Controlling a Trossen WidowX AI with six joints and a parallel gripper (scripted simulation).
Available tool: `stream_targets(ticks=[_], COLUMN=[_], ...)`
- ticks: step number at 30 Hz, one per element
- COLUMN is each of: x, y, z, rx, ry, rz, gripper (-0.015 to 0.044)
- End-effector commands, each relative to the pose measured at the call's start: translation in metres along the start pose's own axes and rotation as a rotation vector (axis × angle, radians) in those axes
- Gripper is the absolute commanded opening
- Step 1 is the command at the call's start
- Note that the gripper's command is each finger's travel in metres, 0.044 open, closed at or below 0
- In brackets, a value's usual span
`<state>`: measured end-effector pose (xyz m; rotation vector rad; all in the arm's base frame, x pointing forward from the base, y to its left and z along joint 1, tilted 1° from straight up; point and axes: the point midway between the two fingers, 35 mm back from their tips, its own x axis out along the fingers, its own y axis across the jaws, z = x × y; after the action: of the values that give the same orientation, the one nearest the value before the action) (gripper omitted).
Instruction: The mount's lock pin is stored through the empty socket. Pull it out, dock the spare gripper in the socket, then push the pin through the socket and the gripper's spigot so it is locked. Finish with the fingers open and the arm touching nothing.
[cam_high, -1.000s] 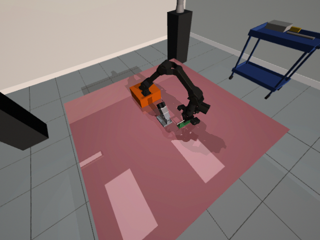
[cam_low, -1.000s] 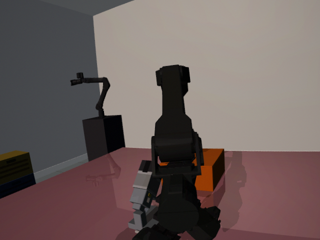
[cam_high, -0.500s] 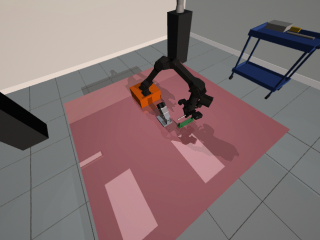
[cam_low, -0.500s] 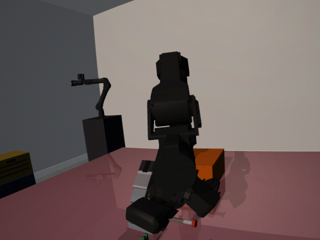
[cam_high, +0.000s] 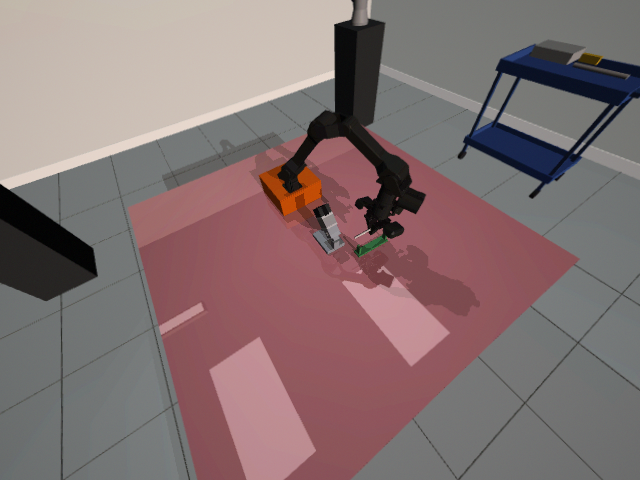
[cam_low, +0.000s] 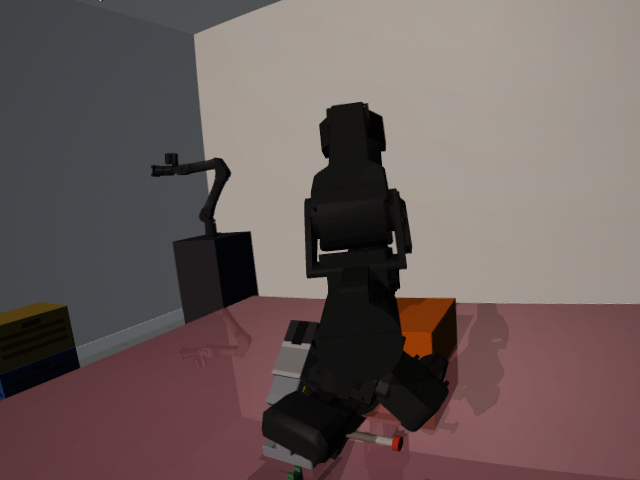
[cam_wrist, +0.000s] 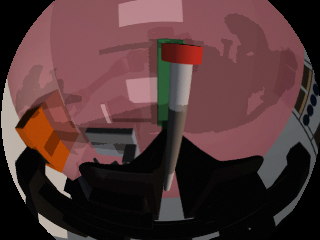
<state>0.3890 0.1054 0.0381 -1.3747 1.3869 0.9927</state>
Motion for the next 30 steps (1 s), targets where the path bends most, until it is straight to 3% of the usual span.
stream_targets(ticks=[1, 30], x=[-0.003, -0.020], y=[0.010, 0.083], z=[0.000, -0.006], rx=[0.004, -0.008], ry=[0.001, -0.002], rz=[0.003, 0.007], gripper=[0.0000, 0.0000])
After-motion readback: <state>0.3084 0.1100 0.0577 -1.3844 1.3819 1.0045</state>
